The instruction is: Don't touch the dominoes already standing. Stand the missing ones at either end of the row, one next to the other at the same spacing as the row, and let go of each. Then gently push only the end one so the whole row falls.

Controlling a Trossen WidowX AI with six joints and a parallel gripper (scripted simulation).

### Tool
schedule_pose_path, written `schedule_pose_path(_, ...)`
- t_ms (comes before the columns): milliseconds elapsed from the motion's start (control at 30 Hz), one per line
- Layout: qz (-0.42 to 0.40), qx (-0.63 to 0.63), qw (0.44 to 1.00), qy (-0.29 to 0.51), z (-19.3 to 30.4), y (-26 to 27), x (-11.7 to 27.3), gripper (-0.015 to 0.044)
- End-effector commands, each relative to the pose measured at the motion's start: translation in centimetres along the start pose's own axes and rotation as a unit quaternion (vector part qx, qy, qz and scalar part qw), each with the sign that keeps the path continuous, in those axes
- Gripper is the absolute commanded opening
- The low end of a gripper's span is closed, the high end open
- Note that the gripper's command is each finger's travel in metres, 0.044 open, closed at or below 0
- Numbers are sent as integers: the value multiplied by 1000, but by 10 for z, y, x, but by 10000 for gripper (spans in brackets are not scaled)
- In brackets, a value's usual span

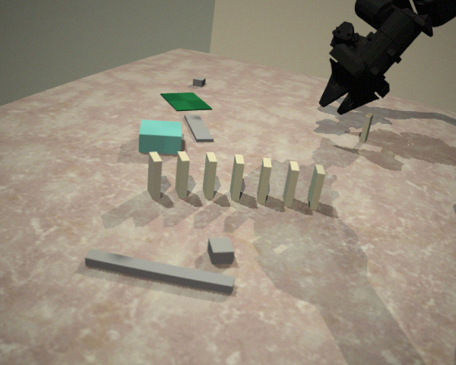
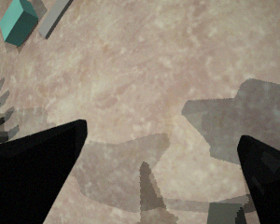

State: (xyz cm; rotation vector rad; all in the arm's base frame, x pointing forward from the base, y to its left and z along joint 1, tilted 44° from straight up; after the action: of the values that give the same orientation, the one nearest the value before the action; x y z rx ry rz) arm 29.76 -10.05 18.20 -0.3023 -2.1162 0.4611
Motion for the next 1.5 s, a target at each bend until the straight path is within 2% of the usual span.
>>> schedule_pose_path(0, 125, 96, 964, 213, -15, 10, 65, 440)
schedule_pose_path(633, 131, 107, 960, 225, -14, 10, 68, 440)
schedule_pose_path(900, 133, 107, 959, 225, 11, -9, 15, 440)
schedule_pose_path(1467, 134, 108, 959, 224, 19, -14, 1, 440)
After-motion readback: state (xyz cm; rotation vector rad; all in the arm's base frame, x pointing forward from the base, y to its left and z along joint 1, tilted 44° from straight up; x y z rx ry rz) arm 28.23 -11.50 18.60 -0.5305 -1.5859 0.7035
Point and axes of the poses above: the point midway between the two fingers, 35 mm back from their tips, its own x axis back along the fingers, its own y axis across the jaws, z = x × y, the point moved 7 cm from there along x, back along the fingers, and after that the axes turned 4 degrees about x, right-handed, at the moved point
